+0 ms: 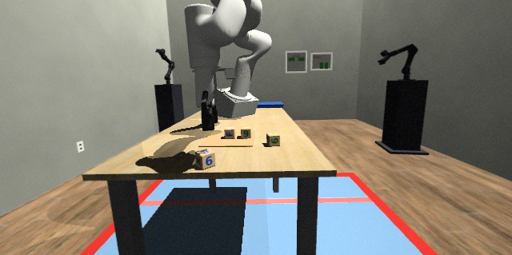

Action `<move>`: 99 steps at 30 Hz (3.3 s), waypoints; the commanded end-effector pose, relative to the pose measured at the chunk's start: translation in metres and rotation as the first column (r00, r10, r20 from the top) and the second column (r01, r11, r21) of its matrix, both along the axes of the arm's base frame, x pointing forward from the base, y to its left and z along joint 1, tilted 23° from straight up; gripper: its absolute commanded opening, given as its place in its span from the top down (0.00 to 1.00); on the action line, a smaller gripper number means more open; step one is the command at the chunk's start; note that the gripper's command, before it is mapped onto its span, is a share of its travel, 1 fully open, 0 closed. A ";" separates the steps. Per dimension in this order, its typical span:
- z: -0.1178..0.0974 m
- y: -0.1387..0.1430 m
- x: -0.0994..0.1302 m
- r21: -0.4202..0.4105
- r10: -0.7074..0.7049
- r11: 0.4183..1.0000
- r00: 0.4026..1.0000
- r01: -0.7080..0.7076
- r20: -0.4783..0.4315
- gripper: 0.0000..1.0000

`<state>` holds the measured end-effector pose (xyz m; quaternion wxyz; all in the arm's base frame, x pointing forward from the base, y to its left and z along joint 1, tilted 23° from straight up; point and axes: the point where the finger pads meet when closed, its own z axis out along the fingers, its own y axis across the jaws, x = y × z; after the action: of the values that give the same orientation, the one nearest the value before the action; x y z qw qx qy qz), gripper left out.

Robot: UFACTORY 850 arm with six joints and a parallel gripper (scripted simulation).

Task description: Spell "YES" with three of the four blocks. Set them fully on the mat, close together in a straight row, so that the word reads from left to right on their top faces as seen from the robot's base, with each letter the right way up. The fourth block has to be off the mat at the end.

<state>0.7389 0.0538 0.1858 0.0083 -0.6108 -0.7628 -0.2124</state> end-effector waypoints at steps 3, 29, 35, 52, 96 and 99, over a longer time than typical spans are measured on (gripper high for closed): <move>0.004 -0.003 0.011 -0.056 0.178 0.983 0.982 -0.175 0.064 0.00; 0.010 -0.011 0.032 -0.226 0.551 0.826 0.823 -0.516 0.137 0.16; 0.010 -0.011 0.032 -0.226 0.551 0.826 0.823 -0.516 0.137 0.16; 0.010 -0.011 0.032 -0.226 0.551 0.826 0.823 -0.516 0.137 0.16; -0.016 -0.003 0.040 -0.226 0.551 0.827 0.823 -0.516 0.137 0.16; -0.019 -0.002 0.041 -0.226 0.551 0.827 0.823 -0.516 0.137 0.16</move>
<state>0.7777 0.0513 0.1687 -0.0612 -0.3464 -0.9164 -0.1910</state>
